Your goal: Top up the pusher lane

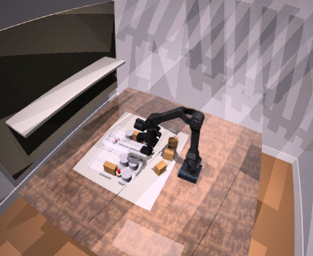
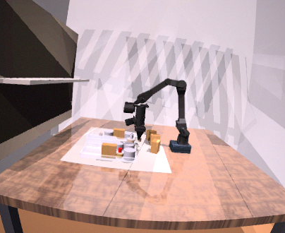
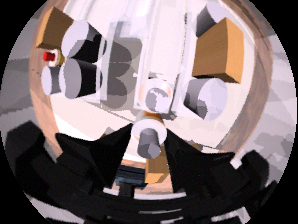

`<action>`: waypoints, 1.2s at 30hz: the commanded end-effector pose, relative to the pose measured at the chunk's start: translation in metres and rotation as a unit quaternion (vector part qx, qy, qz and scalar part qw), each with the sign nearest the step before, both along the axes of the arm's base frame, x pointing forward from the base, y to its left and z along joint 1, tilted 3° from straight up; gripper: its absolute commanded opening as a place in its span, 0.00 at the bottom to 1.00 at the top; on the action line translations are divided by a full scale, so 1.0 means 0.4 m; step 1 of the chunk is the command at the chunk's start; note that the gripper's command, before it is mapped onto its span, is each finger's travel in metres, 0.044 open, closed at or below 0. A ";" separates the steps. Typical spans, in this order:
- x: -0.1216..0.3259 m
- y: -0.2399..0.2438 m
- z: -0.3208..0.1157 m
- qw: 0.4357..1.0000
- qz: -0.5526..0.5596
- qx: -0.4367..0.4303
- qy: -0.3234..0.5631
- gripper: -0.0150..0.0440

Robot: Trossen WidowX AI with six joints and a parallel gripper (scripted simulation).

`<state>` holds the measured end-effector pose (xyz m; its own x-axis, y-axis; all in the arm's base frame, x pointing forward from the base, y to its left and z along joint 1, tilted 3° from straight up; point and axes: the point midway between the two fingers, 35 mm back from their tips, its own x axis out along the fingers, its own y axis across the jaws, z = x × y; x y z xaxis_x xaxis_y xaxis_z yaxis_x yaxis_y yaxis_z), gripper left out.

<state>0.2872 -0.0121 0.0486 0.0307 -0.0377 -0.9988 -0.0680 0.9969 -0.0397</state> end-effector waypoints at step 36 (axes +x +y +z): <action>0.053 0.002 0.009 1.000 0.001 -0.001 -0.009 0.25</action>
